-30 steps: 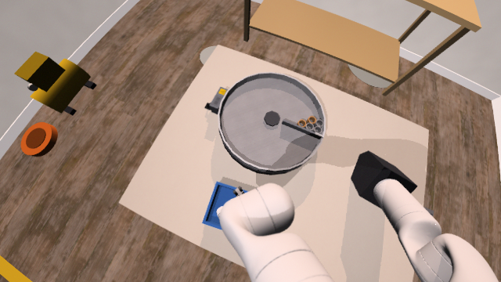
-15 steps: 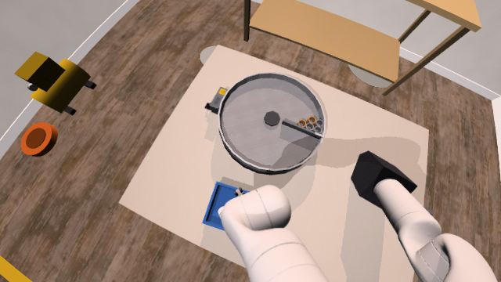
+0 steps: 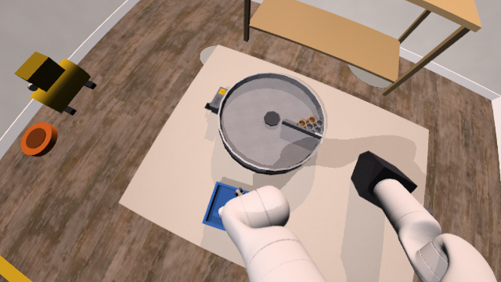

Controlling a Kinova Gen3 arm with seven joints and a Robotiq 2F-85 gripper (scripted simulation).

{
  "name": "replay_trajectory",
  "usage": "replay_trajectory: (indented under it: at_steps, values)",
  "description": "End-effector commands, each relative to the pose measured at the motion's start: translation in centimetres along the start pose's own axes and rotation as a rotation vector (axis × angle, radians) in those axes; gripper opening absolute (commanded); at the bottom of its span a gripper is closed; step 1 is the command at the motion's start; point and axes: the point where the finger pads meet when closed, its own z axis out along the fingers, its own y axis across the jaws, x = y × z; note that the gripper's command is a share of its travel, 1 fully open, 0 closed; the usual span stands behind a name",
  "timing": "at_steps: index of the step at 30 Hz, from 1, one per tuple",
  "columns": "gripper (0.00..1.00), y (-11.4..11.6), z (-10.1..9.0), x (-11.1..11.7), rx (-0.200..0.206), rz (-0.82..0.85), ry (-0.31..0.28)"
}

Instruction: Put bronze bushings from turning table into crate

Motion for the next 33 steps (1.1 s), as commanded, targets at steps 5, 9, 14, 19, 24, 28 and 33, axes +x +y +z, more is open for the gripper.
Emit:
replay_trajectory:
  at_steps: [5, 9, 14, 19, 24, 28, 33]
  values:
    - [0.0, 0.0, 0.5, 0.0, -0.001, 0.0, 0.0]
    - [0.0, 0.0, 0.8, 0.0, -0.001, 0.0, 0.0]
    - [0.0, 0.0, 0.8, 0.0, -0.001, 0.0, 0.0]
    - [0.0, 0.0, 0.8, 0.0, -0.001, 0.0, 0.0]
    - [0.0, 0.0, 1.7, 0.0, -0.001, 0.0, 0.0]
    - [0.0, 0.0, 1.7, 0.0, -0.001, 0.0, 0.0]
    - [0.0, 0.0, 1.7, 0.0, -0.001, 0.0, 0.0]
